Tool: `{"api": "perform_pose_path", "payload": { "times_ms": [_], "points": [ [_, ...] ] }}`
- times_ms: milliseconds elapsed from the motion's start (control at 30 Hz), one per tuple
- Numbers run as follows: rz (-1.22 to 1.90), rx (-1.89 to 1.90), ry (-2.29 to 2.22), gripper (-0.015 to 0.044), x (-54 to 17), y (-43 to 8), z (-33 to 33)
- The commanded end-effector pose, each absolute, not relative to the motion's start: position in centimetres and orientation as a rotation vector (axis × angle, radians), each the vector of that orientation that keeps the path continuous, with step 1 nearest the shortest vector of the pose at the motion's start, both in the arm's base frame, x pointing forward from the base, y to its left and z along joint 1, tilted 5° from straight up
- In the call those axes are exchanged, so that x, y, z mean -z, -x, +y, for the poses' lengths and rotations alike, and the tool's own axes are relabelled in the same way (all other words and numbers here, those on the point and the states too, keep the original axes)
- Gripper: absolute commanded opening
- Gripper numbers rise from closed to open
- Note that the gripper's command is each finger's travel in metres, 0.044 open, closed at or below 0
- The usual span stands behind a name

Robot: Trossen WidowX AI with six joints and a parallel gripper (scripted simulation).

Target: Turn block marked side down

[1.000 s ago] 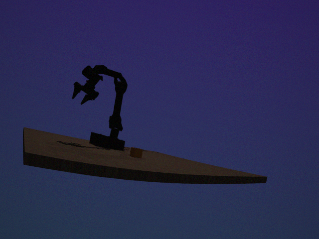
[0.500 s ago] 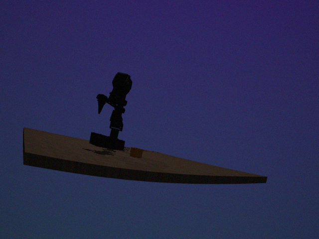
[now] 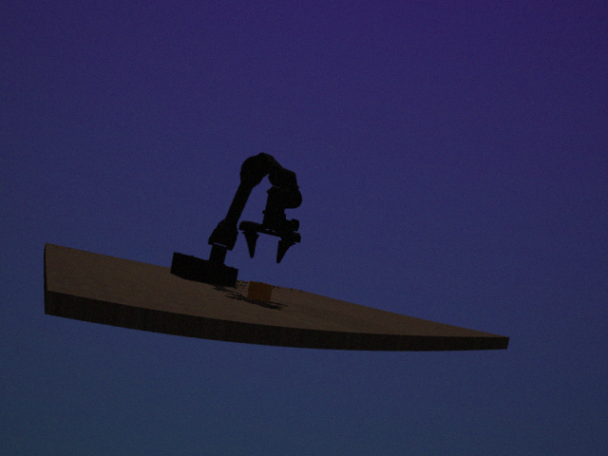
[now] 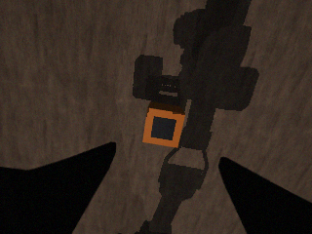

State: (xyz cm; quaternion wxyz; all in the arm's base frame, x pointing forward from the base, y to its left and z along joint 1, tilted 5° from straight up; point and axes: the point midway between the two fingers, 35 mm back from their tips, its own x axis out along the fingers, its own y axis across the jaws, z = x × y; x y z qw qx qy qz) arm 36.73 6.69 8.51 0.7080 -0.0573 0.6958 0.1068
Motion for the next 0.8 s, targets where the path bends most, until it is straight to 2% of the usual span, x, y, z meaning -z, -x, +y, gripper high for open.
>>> {"api": "perform_pose_path", "payload": {
  "times_ms": [0,200,767],
  "points": [
    [1.552,-0.218,0.090,0.0440,-8.3,-36.7,6.9],
    [1.552,-0.218,0.089,0.0440,-4.8,-36.6,7.2],
    [1.553,-0.218,0.089,0.0440,-2.4,-36.6,7.3]
  ]
}}
